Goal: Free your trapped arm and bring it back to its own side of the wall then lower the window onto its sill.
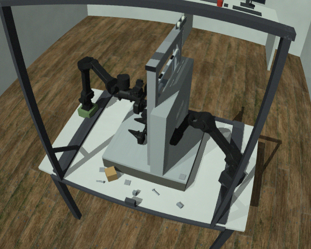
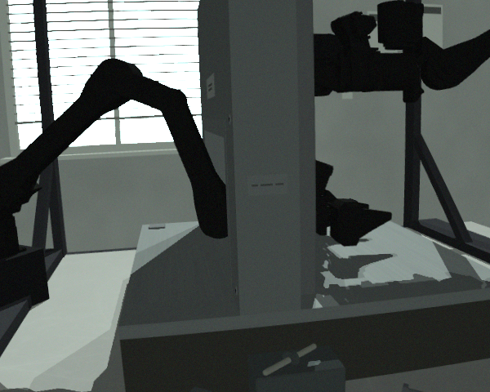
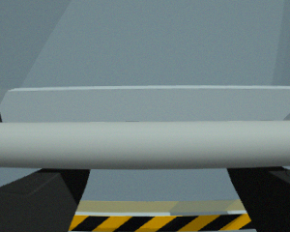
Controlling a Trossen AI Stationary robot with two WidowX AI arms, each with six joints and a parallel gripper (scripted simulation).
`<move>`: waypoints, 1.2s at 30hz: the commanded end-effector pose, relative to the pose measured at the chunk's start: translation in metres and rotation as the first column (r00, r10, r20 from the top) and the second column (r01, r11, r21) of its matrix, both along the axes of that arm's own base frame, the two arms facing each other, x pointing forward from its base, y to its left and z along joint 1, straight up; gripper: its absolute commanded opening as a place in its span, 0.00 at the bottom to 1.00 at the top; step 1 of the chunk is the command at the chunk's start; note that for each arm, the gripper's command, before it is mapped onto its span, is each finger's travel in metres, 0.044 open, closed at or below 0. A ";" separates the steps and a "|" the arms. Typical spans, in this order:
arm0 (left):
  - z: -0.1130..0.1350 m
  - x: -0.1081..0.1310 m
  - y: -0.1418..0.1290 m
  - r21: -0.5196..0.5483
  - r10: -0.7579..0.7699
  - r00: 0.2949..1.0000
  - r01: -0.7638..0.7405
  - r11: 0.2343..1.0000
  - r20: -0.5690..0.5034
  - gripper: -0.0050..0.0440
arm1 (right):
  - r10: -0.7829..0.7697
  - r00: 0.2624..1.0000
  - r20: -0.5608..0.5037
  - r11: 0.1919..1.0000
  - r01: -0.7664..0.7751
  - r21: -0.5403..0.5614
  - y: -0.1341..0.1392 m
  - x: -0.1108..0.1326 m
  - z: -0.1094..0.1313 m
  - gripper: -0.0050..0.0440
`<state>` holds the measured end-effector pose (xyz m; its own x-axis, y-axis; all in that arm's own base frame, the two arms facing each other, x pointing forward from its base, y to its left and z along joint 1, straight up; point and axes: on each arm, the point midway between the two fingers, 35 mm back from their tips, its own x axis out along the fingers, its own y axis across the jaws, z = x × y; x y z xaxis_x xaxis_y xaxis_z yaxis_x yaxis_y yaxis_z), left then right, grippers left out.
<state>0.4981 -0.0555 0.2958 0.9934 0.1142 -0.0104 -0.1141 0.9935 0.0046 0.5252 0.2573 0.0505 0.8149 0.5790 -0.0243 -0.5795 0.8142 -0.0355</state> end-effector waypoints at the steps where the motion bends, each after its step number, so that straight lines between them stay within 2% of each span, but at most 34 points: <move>1: 0.102 -0.010 0.002 -0.028 -0.008 0.973 0.015 0.999 0.229 0.92 | -0.001 0.999 0.044 1.000 0.000 0.019 0.002 0.004 0.024 0.92; 36: 0.114 -0.010 0.002 -0.033 -0.008 0.974 0.016 0.999 0.225 0.92 | -0.001 0.999 0.044 1.000 0.000 0.019 0.002 0.004 0.024 0.92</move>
<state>0.5008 -0.0559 0.3095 0.9936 0.1128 -0.0065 -0.1128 0.9936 0.0029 0.5251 0.2573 0.0504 0.8149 0.5790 -0.0246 -0.5795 0.8142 -0.0355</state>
